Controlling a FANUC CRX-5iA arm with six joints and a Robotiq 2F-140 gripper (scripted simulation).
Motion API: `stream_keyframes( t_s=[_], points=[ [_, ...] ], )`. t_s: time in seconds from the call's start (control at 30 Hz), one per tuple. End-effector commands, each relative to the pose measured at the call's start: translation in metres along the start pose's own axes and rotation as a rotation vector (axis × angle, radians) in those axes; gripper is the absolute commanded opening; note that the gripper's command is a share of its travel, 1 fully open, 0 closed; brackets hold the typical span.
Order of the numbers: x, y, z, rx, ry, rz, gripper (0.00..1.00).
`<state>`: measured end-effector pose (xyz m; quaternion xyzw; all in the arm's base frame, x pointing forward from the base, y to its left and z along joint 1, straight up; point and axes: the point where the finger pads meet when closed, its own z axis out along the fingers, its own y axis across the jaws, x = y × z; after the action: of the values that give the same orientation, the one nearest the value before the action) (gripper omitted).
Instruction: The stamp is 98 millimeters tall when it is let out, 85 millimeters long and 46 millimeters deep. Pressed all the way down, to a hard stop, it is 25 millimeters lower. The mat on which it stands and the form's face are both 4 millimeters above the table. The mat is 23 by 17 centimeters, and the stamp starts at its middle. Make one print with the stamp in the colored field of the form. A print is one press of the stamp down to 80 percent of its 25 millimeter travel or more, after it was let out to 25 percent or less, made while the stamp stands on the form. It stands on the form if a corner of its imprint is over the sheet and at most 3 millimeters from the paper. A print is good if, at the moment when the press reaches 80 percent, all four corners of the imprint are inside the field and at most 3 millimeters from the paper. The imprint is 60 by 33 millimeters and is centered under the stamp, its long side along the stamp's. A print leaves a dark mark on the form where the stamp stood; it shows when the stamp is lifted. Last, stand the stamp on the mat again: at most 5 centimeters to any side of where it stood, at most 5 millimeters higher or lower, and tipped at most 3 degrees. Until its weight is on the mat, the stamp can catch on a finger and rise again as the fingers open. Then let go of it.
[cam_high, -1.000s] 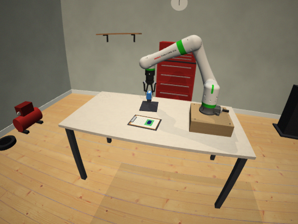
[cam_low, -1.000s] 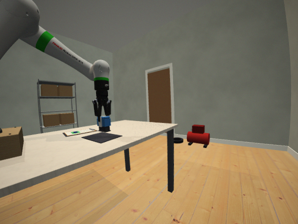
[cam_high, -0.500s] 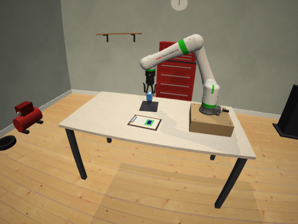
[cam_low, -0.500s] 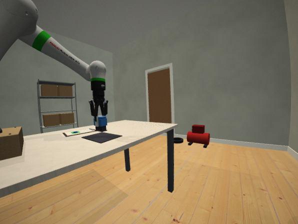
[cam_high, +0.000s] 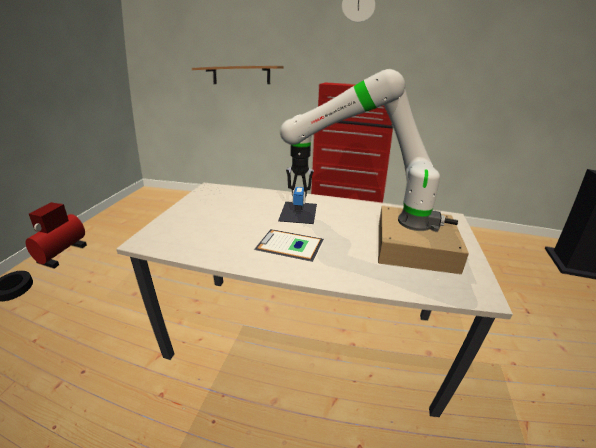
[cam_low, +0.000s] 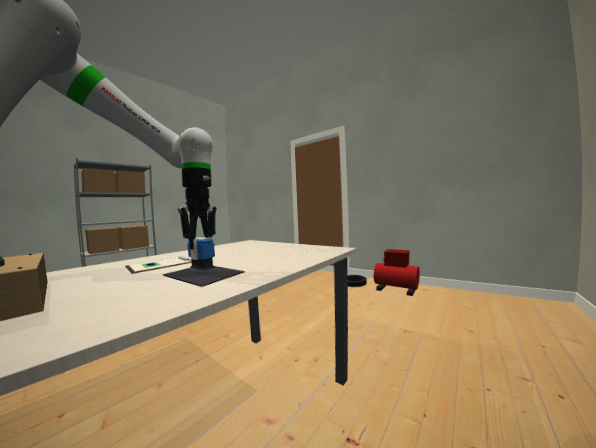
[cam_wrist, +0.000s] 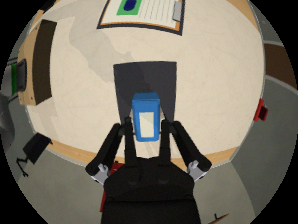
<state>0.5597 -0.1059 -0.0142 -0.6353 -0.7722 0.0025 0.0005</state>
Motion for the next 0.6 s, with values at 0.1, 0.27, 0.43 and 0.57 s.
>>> stream_keyframes(
  t_s=[0.1, 0.27, 0.43, 0.57],
  points=[
    [0.0, 0.0, 0.008, -0.001, 0.0, 0.0, 0.17],
    [0.0, 0.0, 0.016, -0.001, 0.0, 0.0, 0.17],
    [0.0, 0.0, 0.019, -0.001, 0.0, 0.0, 0.17],
    [0.0, 0.0, 0.019, -0.001, 0.0, 0.0, 0.17]
  ],
)
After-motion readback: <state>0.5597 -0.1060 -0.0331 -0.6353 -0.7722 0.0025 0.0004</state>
